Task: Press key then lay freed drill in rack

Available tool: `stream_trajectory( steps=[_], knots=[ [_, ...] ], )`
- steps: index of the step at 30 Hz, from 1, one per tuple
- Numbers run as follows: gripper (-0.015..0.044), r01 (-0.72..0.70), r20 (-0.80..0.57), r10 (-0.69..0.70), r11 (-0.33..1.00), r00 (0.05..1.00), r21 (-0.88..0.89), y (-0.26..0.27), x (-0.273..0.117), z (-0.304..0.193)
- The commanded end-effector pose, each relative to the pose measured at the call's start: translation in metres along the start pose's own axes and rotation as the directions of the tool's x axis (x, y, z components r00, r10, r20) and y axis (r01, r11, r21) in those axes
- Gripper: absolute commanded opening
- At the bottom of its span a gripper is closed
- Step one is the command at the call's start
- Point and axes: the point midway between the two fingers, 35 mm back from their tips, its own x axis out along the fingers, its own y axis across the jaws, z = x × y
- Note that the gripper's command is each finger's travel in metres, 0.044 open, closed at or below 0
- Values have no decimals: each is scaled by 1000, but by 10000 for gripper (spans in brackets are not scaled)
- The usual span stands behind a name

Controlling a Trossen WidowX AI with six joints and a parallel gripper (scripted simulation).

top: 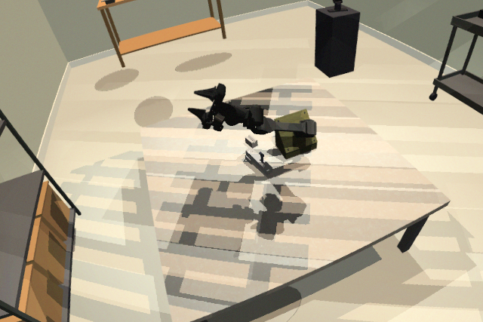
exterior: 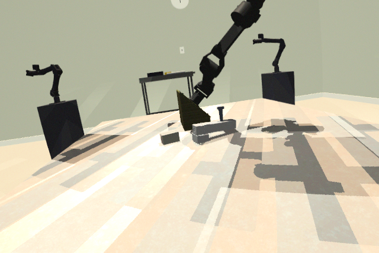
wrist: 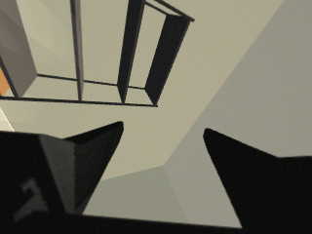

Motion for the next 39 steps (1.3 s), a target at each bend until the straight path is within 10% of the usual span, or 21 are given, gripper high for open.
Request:
stream_trajectory(
  steps=[1,15,39],
  knots=[
    [374,0,0,0,1000,1000,0,0,0,0],
    [6,165,10,-164,985,986,-41,-65,-16,-6],
    [0,836,213,-841,402,498,-373,-324,-217,4]
  ],
)
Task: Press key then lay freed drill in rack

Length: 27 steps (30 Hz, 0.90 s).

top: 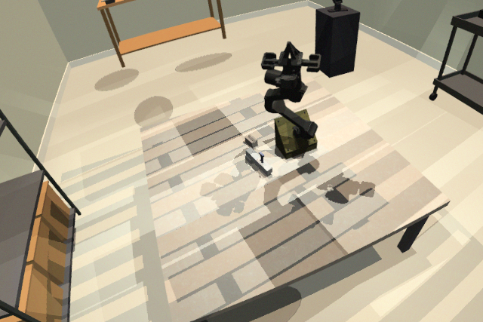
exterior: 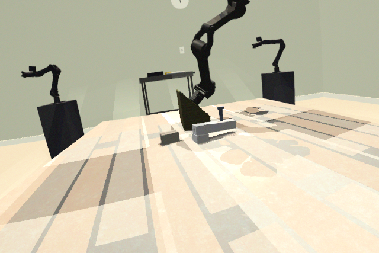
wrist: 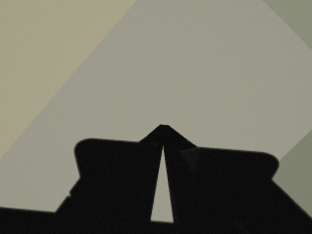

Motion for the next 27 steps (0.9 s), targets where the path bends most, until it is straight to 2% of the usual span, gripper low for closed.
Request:
stream_trajectory(
  steps=[1,9,12,19,27],
  knots=[
    [0,141,-3,-143,982,990,-129,-55,-3,-10],
    [0,381,37,-403,828,915,-411,-158,-24,-13],
    [0,415,79,-444,739,892,-531,-184,-34,-4],
    [0,576,202,-693,364,693,-732,-282,-94,31],
    [0,589,419,-806,-110,419,-800,-340,-179,102]
  ],
)
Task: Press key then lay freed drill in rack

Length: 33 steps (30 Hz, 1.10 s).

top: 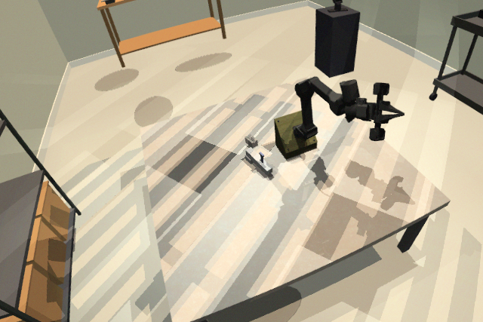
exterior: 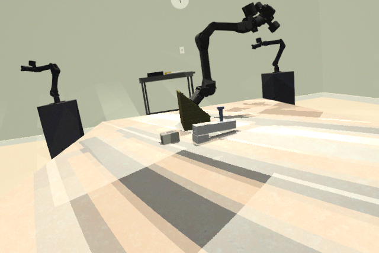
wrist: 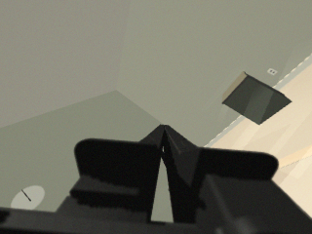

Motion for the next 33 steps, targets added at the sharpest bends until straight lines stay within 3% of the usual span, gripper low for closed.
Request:
stream_trajectory(
  steps=[1,7,14,23,33],
  knots=[
    [0,162,-44,-170,975,984,-150,-57,4,-18],
    [0,393,-69,-438,856,896,-337,-150,-10,-27],
    [0,584,-44,-687,648,725,-489,-242,-51,-14],
    [0,727,44,-942,226,332,-649,-346,-163,36],
    [0,735,67,-986,-158,-152,-660,-386,-326,91]
  ],
)
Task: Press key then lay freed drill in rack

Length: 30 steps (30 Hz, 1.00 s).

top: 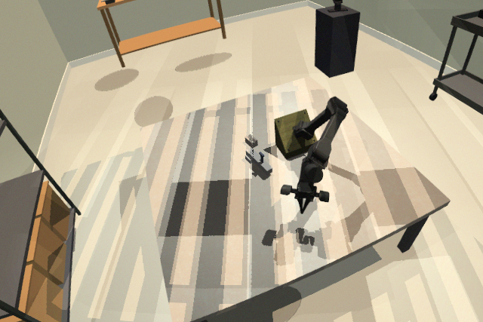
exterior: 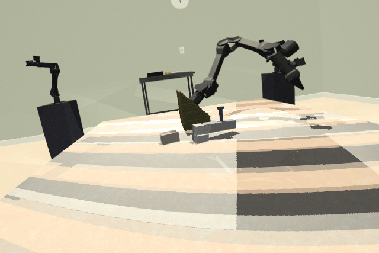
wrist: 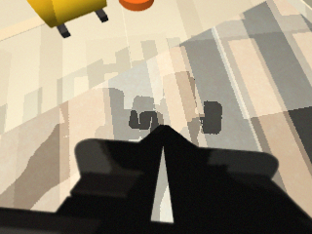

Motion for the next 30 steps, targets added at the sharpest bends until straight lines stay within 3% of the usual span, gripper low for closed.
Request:
stream_trajectory(
  steps=[1,9,17,24,30],
  knots=[
    [0,117,-130,-117,993,985,-1,-59,5,-32],
    [0,291,-395,-252,956,884,42,-169,-23,-105],
    [0,378,-601,-186,902,778,210,-238,-93,-189],
    [0,362,-610,9,797,793,483,-250,-159,-251],
    [0,355,-598,28,782,801,512,-249,-165,-256]
  ],
)
